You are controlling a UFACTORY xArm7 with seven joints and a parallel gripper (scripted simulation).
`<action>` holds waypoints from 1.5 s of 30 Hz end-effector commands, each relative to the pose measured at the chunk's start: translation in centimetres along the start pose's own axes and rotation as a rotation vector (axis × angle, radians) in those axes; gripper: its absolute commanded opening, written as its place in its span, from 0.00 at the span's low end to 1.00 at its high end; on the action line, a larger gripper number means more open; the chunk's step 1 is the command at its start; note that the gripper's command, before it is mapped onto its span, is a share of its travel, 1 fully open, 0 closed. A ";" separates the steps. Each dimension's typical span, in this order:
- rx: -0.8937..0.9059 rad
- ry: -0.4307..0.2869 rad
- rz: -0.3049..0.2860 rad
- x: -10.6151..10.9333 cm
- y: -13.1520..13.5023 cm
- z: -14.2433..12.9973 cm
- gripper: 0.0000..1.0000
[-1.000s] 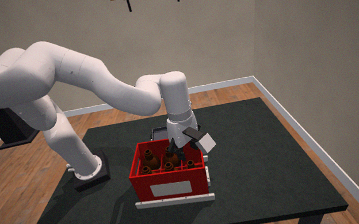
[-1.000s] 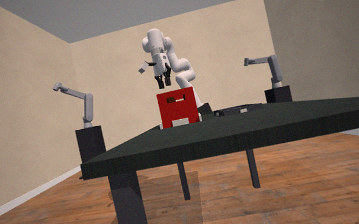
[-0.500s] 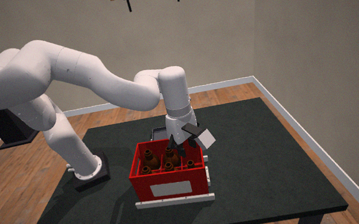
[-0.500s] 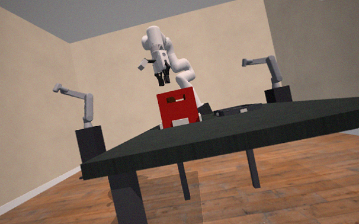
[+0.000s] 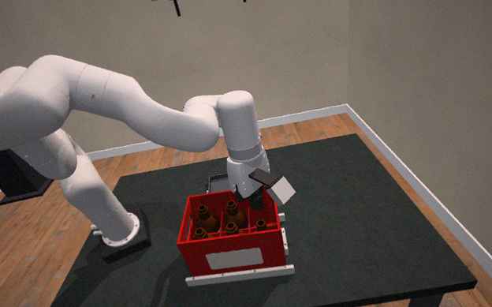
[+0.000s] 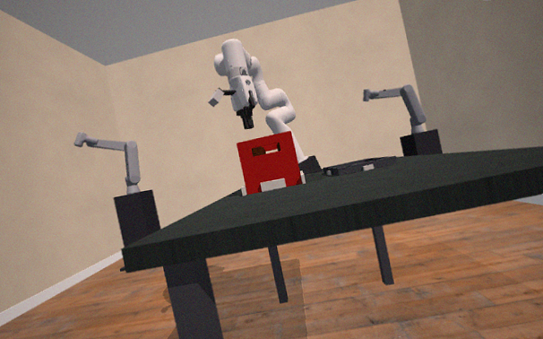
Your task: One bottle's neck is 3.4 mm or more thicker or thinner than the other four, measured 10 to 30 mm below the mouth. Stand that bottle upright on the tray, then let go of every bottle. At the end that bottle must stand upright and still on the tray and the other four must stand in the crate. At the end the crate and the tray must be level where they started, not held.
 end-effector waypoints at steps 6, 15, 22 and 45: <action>0.000 0.002 0.004 0.2 -0.1 0.0 0.00; 0.000 0.002 0.004 0.2 -0.1 0.0 0.00; 0.000 0.002 0.004 0.2 -2.9 -3.6 0.00; 0.000 0.003 0.004 0.2 -5.3 -7.5 0.65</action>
Point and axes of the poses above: the point where the finger pads meet when closed, its own x axis back along the fingers, its own y axis across the jaws, z = x × y, the point moved 9 cm from there along x, back along the fingers, and after that the axes turned 10 degrees about -x, right-handed, at the moved point
